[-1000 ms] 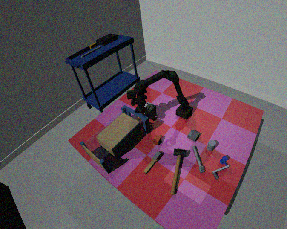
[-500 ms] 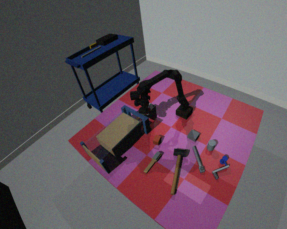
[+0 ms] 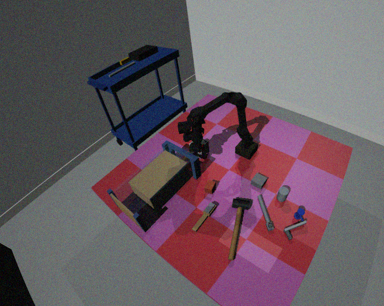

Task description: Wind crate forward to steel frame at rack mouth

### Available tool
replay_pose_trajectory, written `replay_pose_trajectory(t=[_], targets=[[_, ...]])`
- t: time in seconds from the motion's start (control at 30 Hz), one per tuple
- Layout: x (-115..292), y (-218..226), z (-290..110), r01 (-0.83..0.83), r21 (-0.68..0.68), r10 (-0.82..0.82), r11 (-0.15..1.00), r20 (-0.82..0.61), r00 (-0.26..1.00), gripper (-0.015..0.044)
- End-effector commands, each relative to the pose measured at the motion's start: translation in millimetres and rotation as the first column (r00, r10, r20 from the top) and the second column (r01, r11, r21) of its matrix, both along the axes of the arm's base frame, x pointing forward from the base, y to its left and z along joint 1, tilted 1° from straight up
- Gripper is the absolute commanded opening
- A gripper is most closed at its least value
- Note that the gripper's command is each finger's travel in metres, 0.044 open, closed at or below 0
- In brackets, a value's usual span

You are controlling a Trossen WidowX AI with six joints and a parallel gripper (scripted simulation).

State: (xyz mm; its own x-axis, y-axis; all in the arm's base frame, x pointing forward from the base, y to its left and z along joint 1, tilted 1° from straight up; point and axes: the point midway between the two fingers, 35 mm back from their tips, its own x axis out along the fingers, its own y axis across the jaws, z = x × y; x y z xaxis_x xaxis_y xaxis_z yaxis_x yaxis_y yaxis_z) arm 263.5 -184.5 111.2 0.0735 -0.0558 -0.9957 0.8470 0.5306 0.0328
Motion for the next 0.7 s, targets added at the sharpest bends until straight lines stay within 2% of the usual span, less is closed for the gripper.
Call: replay_pose_trajectory(t=[0.0,0.67], targets=[[-14,17,-12,-0.005,0.049,0.007,0.999,-0.047,0.999,0.0],[-42,32,-13,-0.005,0.051,0.007,0.999,-0.049,0.999,0.0]])
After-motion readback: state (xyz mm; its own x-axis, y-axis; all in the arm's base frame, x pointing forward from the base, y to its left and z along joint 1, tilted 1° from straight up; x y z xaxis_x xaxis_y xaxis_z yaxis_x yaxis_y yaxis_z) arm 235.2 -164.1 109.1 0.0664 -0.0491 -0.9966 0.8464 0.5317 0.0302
